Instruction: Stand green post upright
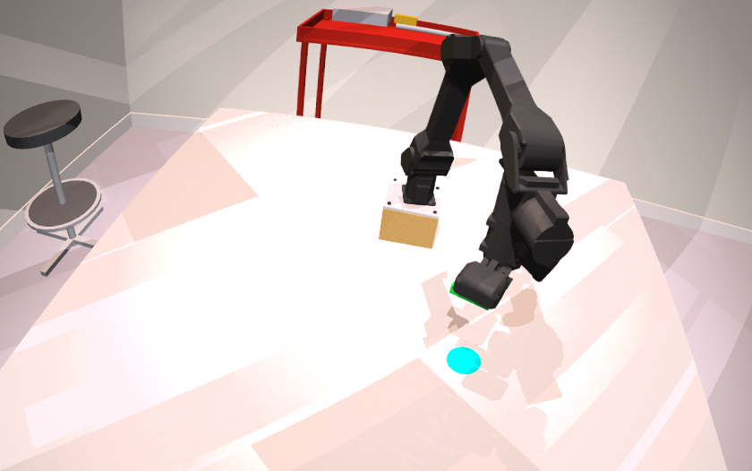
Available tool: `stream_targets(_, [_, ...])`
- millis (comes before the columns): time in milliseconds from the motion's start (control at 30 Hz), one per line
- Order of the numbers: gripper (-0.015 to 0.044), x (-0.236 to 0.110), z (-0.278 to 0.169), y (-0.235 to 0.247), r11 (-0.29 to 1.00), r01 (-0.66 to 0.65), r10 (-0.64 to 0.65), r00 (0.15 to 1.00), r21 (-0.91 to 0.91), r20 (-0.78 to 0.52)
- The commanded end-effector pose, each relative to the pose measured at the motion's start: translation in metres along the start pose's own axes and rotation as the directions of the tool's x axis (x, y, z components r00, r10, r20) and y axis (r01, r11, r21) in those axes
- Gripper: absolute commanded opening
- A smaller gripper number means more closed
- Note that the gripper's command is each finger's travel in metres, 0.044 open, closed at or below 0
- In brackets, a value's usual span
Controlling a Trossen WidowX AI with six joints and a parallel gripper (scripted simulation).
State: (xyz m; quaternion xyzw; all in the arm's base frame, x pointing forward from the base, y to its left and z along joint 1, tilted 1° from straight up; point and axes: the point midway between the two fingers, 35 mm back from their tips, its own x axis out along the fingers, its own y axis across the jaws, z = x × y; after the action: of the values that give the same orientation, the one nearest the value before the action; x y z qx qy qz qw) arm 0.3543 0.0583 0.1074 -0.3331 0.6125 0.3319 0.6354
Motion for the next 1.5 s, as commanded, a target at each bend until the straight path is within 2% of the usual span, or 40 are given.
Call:
stream_targets(0, [0.0023,0.001,0.002,0.0,1.0,-0.002,0.002,1.0,-0.007,0.007])
stream_targets(1467, [0.0023,0.034,0.014,-0.023,0.989,-0.016,-0.02,0.969,0.144,0.244])
